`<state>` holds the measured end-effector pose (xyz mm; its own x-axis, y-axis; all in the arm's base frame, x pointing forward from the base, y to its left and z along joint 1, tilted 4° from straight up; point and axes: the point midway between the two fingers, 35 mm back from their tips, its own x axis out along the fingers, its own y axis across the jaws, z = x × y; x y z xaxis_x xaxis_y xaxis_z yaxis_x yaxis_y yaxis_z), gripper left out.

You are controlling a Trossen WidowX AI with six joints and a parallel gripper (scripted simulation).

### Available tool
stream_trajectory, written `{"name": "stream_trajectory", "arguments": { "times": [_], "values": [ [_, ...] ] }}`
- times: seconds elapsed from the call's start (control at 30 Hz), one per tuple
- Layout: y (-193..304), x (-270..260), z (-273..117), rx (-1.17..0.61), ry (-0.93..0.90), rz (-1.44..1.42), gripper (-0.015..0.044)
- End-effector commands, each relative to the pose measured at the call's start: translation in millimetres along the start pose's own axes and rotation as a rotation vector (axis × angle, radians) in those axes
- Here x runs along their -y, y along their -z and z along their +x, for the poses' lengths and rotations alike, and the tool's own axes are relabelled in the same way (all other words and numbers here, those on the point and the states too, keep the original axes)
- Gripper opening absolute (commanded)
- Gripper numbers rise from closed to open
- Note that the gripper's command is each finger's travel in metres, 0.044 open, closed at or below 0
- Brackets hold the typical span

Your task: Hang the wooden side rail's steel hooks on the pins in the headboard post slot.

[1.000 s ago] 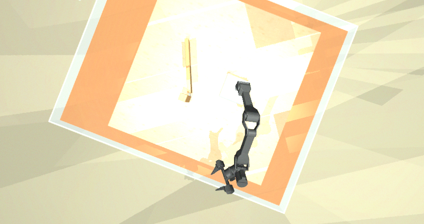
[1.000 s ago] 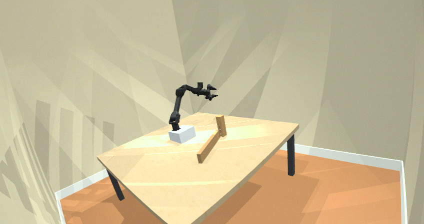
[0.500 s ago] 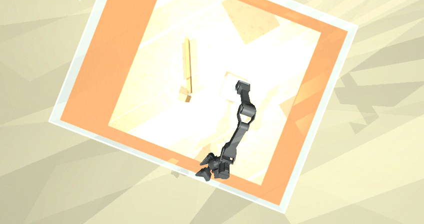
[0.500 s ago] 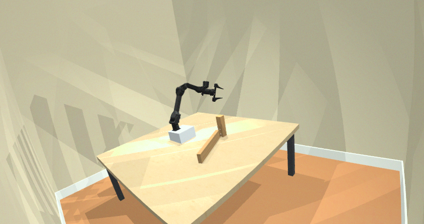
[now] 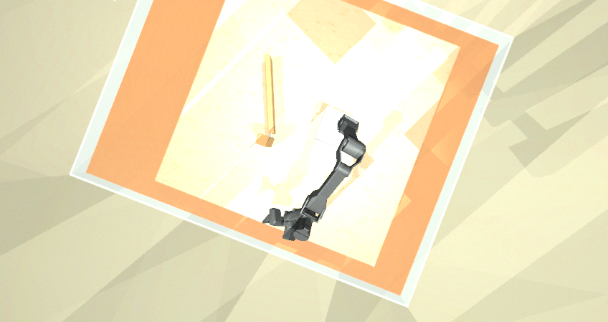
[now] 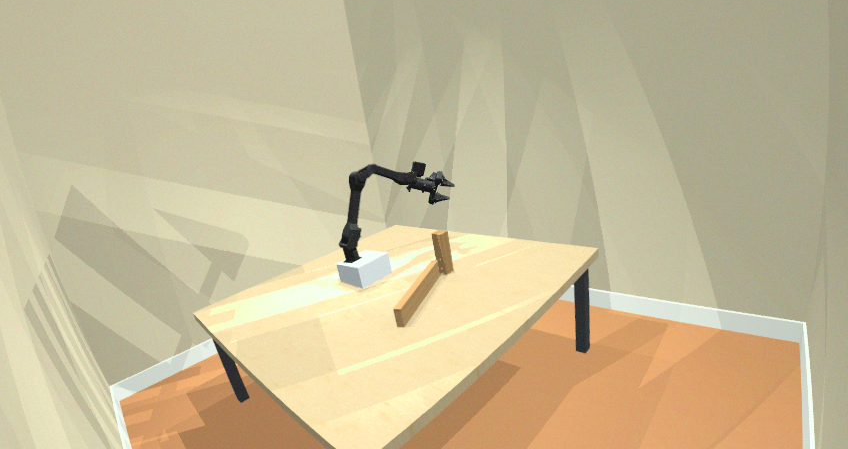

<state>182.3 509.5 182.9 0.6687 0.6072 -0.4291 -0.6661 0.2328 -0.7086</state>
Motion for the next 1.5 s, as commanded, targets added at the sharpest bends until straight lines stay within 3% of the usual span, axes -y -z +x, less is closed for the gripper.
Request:
{"name": "stream_trajectory", "arguments": {
  "times": [0.0,0.77,1.47],
  "values": [
    [57,32,3,-0.097,-0.007,0.508,0.0440],
    [199,84,-16,-0.321,0.219,1.830,0.0440],
    [311,97,-66,-0.315,0.730,2.993,0.0440]
  ]
}}
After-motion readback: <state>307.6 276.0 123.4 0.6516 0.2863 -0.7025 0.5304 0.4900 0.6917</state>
